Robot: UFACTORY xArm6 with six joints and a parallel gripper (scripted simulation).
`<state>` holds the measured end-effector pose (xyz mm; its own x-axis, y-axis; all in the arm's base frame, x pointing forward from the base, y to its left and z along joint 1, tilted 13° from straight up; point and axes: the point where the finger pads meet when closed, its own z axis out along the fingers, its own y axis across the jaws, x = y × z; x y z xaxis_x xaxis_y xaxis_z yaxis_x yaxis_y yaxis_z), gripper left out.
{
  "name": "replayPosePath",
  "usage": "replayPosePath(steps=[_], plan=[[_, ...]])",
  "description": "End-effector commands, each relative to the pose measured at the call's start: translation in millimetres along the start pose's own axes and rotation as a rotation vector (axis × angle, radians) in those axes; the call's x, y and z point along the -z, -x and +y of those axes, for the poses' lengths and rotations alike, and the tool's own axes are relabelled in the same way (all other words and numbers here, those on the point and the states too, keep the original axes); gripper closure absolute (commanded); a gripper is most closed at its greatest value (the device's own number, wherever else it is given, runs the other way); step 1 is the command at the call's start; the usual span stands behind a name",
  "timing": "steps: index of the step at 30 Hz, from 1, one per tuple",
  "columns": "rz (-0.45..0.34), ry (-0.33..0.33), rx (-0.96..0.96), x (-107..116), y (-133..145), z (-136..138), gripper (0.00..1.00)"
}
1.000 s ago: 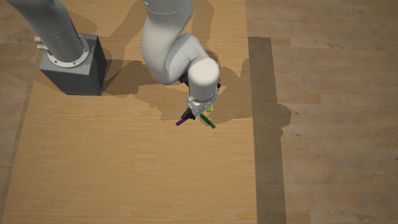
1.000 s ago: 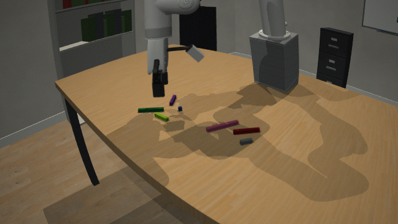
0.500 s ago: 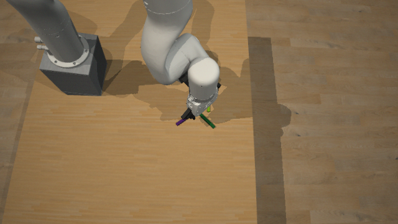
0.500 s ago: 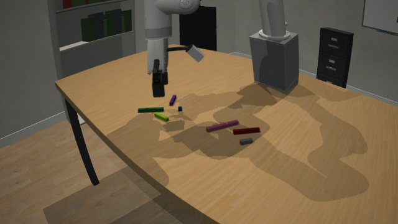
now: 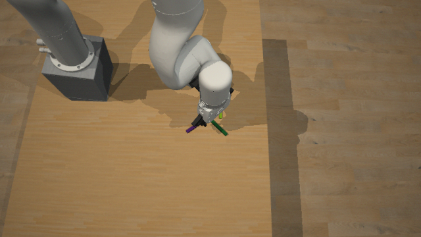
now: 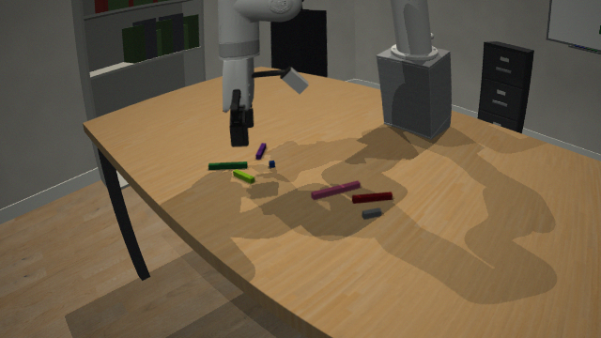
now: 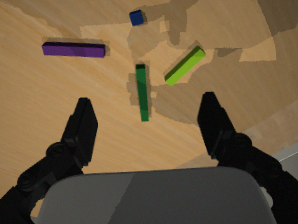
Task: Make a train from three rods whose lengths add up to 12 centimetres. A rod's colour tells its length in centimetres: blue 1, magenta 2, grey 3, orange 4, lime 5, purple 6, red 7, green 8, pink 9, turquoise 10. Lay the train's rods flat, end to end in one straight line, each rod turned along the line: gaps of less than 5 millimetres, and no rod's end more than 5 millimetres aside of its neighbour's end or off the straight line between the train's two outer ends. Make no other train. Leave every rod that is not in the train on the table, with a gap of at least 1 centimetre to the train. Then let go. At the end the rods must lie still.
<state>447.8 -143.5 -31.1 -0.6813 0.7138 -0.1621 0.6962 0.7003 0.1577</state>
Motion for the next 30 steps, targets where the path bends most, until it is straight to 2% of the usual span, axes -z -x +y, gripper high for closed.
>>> replayPosePath(steps=[1, 22, 24, 25, 30], plan=[[-0.003, 0.001, 0.0, 1, 1, 1, 0.0], [-0.003, 0.001, 0.003, 1, 0, 1, 0.0], [0.0, 0.001, 0.065, -1, -15, 14, 0.0], [0.002, 0.001, 0.134, -2, -32, 26, 0.0], [0.005, 0.0, 0.285, -3, -71, 49, 0.0]])
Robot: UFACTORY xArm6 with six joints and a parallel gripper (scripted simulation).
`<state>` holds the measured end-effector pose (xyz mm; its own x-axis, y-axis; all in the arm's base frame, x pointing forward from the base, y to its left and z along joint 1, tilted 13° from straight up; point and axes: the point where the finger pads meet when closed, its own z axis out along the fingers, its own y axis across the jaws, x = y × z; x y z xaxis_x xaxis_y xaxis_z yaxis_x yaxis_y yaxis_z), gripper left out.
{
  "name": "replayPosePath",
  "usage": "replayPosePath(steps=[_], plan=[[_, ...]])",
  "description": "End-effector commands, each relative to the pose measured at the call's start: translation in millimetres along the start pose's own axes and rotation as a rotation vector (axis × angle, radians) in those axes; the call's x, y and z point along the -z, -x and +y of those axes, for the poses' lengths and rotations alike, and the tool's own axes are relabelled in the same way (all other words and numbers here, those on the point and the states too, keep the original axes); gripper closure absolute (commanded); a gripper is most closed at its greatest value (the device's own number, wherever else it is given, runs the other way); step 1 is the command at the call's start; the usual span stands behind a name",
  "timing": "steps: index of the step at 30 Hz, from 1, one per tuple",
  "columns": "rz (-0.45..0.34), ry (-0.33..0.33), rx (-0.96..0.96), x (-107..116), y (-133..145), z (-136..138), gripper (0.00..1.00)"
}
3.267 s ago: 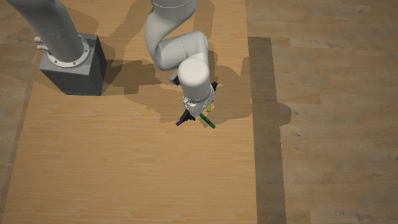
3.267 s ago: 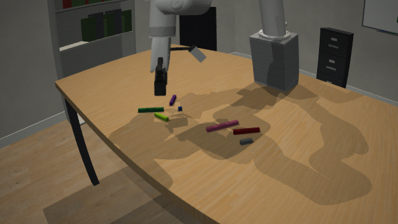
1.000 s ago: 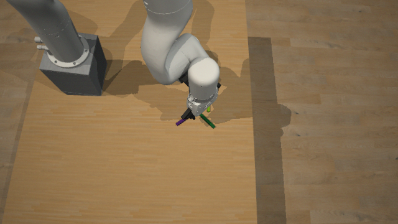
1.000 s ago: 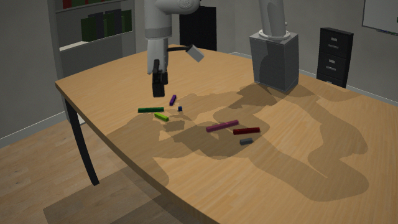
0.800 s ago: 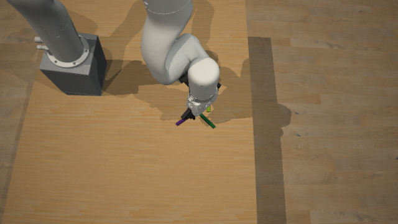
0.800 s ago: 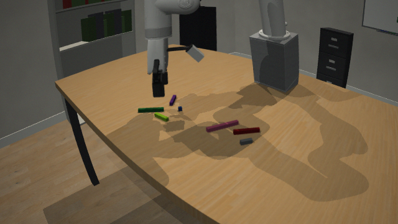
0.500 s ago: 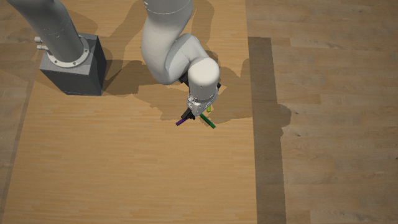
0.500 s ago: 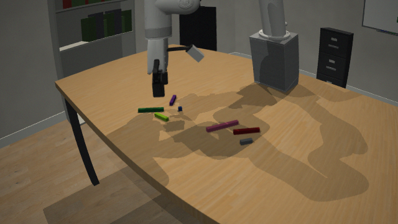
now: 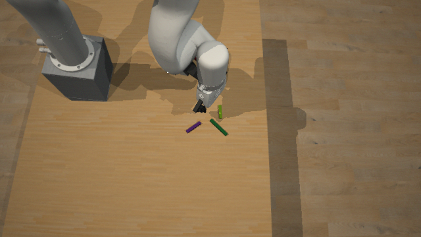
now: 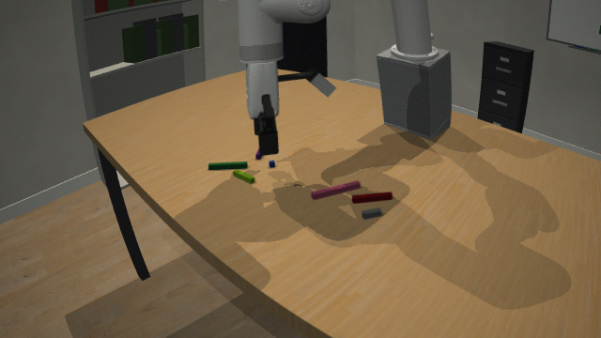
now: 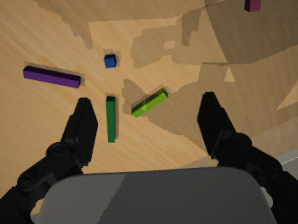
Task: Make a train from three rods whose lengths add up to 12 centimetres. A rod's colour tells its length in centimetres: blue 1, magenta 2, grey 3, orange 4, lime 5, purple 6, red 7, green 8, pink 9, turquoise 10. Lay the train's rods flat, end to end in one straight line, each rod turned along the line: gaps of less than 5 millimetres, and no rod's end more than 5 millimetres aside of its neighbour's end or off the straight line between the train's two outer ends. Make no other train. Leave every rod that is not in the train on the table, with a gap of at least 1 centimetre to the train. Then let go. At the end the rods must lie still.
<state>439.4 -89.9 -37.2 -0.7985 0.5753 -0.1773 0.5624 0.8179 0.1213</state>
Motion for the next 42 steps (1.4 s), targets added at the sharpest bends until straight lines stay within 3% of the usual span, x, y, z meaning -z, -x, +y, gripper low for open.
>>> replayPosePath(steps=[1, 4, 5, 15, 42], plan=[[-0.006, 0.004, 0.137, 0, -30, 29, 0.0], [-0.006, 0.004, 0.172, 0, -38, 35, 0.0], [-0.006, 0.003, 0.274, 1, -61, 50, 0.0], [-0.014, 0.0, 0.598, 6, -136, 83, 0.0], [-0.014, 0.0, 0.603, 6, -138, 83, 0.0]])
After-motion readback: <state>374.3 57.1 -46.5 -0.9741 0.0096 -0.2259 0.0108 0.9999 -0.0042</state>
